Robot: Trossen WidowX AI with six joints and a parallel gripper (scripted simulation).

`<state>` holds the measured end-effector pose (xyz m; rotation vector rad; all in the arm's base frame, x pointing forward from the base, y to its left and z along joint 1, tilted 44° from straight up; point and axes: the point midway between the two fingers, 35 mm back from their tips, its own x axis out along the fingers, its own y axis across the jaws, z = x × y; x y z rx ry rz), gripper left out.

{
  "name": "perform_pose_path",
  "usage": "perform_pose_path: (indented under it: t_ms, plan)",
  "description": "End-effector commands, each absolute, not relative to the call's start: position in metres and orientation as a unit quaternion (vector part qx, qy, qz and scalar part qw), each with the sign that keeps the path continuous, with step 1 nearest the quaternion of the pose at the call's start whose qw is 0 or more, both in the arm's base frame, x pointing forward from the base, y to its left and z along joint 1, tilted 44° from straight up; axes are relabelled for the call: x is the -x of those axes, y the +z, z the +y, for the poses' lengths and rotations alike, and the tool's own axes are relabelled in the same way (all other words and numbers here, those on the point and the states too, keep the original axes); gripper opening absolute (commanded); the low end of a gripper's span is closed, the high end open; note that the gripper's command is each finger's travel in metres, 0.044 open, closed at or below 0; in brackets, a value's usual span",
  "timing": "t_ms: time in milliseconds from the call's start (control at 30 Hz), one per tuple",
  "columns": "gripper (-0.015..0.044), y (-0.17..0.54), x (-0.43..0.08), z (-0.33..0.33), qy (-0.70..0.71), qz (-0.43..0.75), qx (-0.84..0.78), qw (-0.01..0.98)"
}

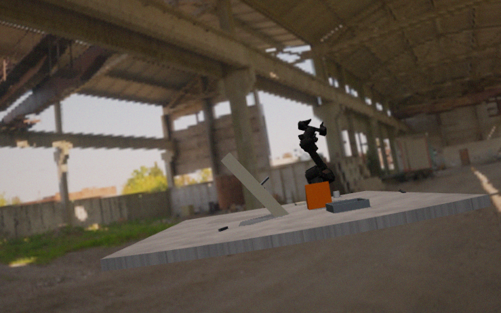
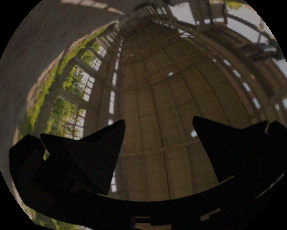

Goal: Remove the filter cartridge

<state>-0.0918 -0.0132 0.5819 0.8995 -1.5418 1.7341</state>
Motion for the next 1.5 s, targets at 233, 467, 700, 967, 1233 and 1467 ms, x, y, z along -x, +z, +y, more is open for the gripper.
perform_pose_path:
  t_ms: [233, 467, 700, 967, 1233, 1467]
  plan:
    - [0.019, 0.595, 0.041, 0.054, 0.622, -0.539, -0.345, 0.451]
    - [0.0102, 0.589, -0.028, 0.132, 0.542, -0.486, -0.287, 0.623]
    - [0.0102, 0.546, -0.106, 0.211, 0.451, -0.399, -0.141, 0.786]
    - [0.0102, 0.466, -0.176, 0.269, 0.371, -0.28, 0.069, 0.883]
    - [0.0102, 0.353, -0.236, 0.292, 0.281, -0.136, 0.405, 0.859]
    - [0.0102, 0.254, -0.266, 0.272, 0.233, -0.001, 0.698, 0.677]
